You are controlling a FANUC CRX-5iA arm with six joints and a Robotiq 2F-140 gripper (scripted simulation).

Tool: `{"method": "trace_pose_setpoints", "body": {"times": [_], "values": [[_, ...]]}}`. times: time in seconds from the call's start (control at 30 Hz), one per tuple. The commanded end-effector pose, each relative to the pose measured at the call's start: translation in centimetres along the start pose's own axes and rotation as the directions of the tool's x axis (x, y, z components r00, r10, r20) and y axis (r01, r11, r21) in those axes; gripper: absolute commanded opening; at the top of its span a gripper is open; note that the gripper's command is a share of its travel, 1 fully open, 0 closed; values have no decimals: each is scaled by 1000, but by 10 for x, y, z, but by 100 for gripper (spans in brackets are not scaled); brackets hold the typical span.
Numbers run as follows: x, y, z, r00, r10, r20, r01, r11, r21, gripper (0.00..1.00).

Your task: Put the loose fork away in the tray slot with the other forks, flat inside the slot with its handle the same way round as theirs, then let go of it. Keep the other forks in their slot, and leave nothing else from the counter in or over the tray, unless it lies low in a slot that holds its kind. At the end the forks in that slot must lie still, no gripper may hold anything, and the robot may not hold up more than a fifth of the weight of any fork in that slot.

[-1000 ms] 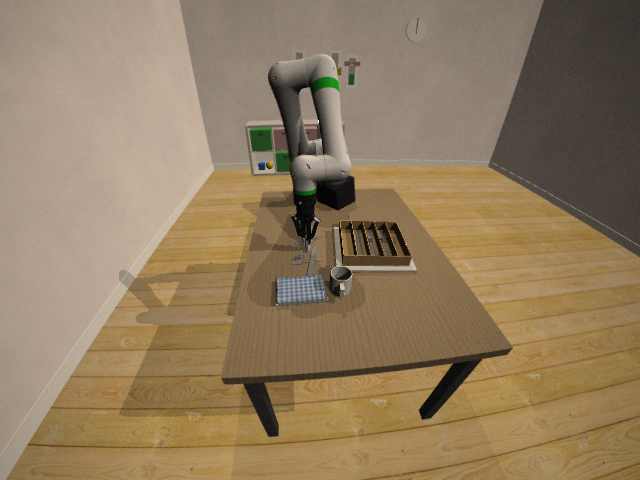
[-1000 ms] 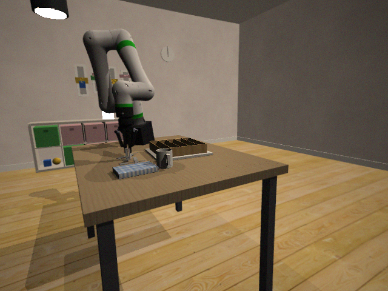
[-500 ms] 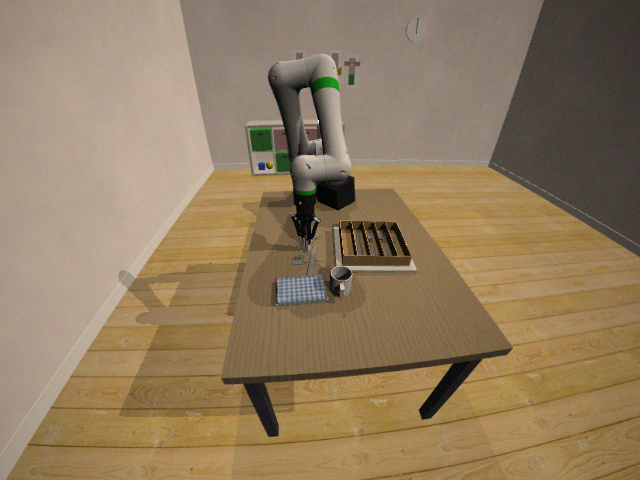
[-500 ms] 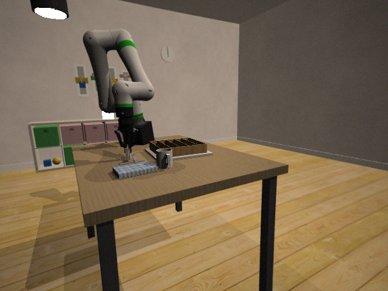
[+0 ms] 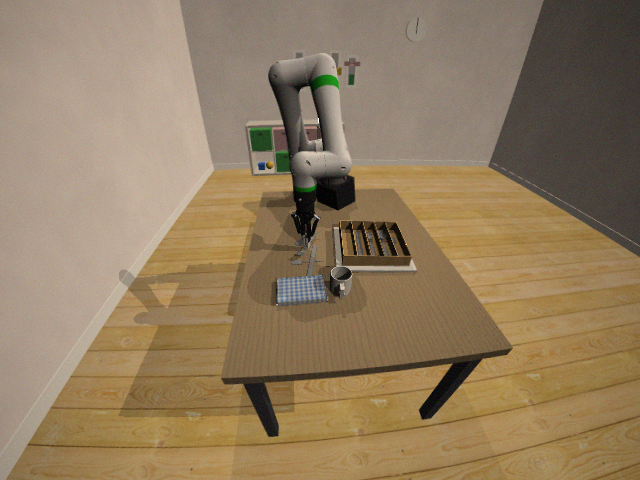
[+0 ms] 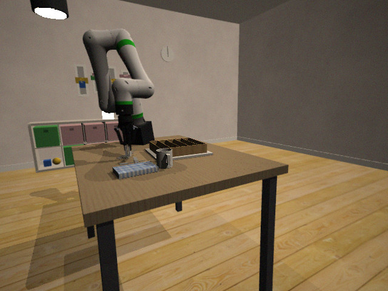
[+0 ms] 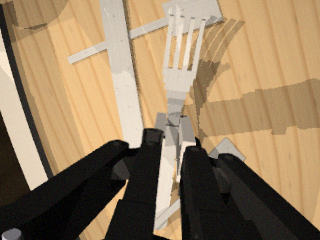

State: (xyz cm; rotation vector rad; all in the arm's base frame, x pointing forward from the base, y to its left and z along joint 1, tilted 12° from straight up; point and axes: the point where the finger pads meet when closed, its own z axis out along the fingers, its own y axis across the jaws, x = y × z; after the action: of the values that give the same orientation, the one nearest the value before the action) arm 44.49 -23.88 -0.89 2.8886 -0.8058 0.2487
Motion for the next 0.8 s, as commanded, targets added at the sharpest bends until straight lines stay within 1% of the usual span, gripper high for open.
{"method": "trace_pose_setpoints", "body": {"times": [0.0,0.23,0.3,0.77], "values": [[0,0,-7,1000,0,0,0,1000,0,2],[0,0,-32,1000,0,0,0,1000,0,2],[0,0,-32,1000,0,0,0,1000,0,2],[0,0,-94,1000,0,0,0,1000,0,2]]}}
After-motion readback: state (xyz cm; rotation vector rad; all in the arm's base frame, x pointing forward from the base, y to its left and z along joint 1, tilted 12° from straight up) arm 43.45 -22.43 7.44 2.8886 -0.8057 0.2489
